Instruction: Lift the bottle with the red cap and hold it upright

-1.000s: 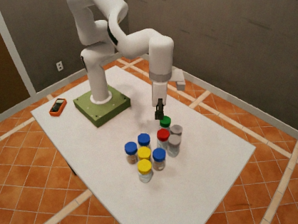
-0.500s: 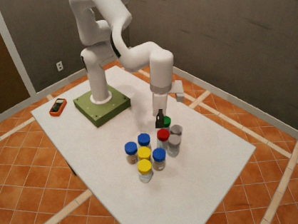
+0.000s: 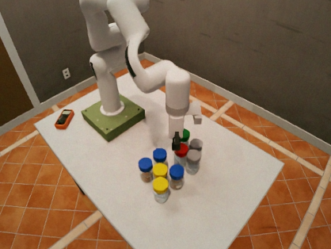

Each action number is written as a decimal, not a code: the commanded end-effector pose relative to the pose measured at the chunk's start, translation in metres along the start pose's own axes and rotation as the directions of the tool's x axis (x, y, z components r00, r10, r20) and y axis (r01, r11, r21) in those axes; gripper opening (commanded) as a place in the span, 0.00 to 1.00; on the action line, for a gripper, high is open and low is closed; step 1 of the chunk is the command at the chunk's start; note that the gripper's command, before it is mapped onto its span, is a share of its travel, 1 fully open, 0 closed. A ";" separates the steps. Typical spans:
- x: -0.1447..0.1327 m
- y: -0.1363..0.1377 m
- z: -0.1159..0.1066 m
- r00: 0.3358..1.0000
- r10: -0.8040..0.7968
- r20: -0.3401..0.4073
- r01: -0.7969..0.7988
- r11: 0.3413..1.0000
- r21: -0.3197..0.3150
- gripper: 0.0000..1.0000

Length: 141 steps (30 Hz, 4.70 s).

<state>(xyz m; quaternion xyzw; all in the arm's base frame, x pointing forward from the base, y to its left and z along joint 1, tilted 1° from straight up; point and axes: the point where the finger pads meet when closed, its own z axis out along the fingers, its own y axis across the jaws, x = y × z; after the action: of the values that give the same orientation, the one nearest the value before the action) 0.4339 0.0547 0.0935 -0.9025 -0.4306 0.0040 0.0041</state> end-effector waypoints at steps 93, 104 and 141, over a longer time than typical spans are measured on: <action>0.025 0.002 0.066 1.000 -0.024 -0.004 0.024 1.000 -0.002 0.79; 0.025 0.002 0.062 1.000 -0.024 -0.005 0.024 1.000 -0.002 0.79; 0.025 0.001 0.059 1.000 -0.024 -0.004 0.024 1.000 -0.001 0.00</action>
<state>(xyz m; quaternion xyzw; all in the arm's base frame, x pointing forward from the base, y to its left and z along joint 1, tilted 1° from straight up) 0.4483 0.0728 0.0331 -0.8974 -0.4412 0.0039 0.0052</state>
